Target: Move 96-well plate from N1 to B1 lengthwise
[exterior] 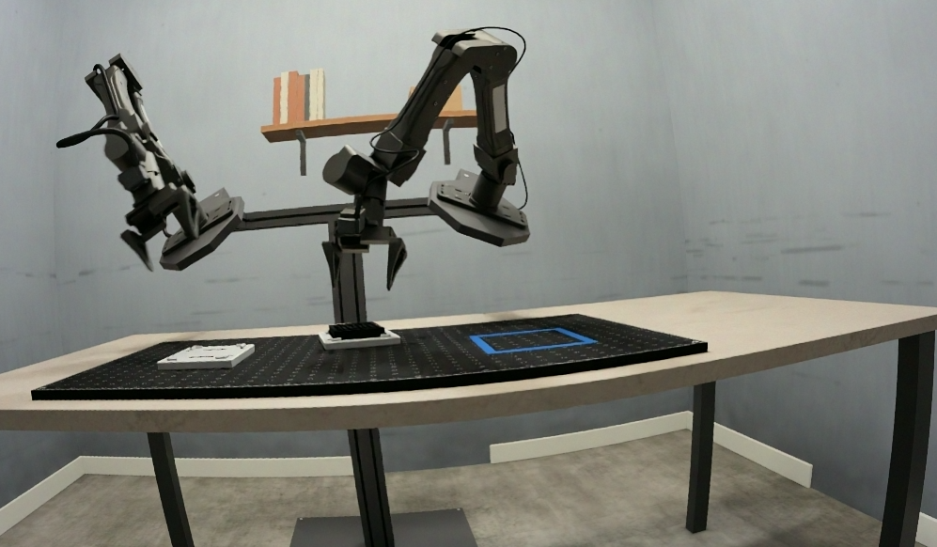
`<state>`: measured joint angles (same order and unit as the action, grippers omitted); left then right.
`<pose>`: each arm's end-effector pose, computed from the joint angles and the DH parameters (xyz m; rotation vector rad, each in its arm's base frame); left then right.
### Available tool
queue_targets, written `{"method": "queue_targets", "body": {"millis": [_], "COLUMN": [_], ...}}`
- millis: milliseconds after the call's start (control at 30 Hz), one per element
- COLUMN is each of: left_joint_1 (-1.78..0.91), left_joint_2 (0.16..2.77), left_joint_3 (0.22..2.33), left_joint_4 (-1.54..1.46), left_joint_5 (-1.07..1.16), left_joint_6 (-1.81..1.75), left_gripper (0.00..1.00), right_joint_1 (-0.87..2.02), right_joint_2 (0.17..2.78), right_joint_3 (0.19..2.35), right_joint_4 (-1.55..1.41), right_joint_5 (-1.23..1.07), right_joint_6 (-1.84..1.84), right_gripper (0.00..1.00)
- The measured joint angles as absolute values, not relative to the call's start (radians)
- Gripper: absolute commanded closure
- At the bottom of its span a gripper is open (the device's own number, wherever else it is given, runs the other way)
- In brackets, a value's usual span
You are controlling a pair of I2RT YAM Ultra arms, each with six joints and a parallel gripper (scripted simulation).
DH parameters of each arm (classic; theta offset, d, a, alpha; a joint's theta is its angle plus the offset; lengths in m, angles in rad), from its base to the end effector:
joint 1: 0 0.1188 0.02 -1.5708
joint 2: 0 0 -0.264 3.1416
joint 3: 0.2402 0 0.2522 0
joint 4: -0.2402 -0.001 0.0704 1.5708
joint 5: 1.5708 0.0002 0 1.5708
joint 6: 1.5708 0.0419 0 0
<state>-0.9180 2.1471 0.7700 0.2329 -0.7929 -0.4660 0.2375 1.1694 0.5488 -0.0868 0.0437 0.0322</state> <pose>0.2134 -0.2283 0.0204 0.3108 2.2784 0.4216 0.2298 0.0548 0.1951 -0.2107 2.2693 0.0918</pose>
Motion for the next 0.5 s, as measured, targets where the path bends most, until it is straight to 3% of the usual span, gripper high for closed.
{"method": "queue_targets", "body": {"millis": [500], "left_joint_1": [-0.879], "left_joint_2": [2.244], "left_joint_3": [1.084], "left_joint_4": [-0.256], "left_joint_5": [-0.714], "left_joint_6": [-0.915], "left_gripper": [0.0], "right_joint_1": [0.806], "right_joint_2": [1.214], "right_joint_3": [0.506], "right_joint_4": [-0.363], "right_joint_5": [0.364], "right_joint_6": [0.419], "right_gripper": [0.0]}}
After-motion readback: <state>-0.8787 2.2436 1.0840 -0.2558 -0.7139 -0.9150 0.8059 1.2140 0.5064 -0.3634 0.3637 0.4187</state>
